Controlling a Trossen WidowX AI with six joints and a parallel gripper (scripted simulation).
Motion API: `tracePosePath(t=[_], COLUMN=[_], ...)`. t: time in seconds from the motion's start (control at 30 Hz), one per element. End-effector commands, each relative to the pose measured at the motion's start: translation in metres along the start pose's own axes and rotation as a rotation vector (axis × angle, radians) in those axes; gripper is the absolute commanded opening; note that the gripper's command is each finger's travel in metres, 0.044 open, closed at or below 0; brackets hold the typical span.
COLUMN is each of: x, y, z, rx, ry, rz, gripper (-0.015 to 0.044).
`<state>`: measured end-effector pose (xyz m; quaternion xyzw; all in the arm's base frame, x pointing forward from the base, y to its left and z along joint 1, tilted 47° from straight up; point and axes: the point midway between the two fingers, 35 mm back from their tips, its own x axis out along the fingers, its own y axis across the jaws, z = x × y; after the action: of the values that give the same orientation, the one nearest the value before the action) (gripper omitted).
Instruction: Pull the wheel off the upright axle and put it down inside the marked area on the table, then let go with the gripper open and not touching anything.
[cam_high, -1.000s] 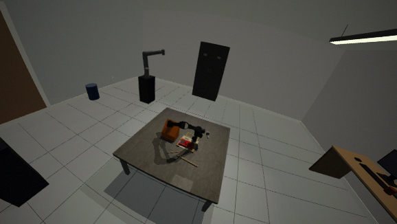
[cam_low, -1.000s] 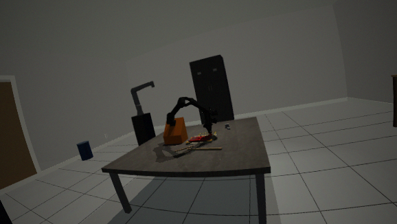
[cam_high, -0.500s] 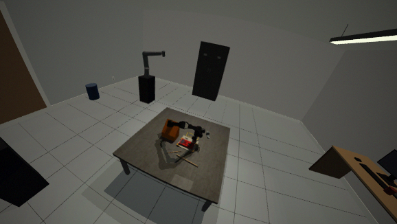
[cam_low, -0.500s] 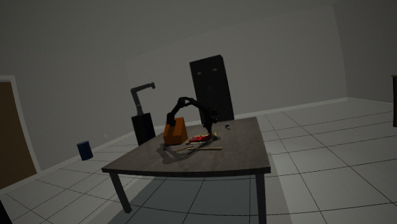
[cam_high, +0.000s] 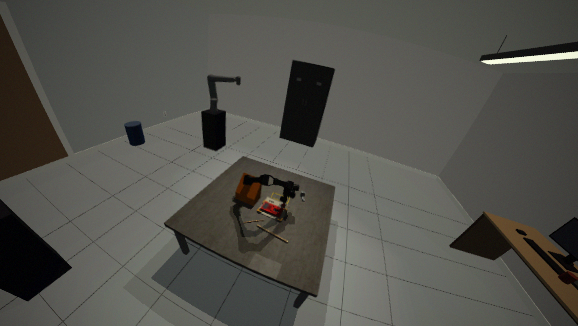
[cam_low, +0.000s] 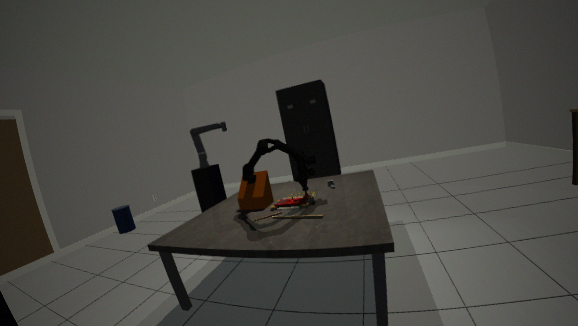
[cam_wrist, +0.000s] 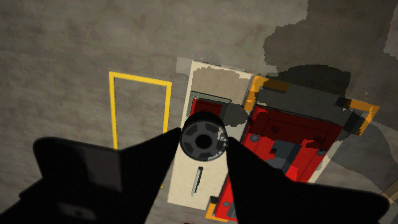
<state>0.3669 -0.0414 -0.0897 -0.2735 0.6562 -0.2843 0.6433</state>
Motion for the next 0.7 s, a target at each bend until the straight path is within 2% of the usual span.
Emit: tracePosePath(t=[0.0, 0.37, 0.67], x=[-0.004, -0.009, -0.040], y=[-0.001, -0.001, 0.000], z=[0.002, 0.002, -0.004], rx=[0.010, 0.009, 0.009], ry=[-0.005, -0.005, -0.005], rz=[0.004, 0.003, 0.005], gripper=[0.0000, 0.0000, 0.0000])
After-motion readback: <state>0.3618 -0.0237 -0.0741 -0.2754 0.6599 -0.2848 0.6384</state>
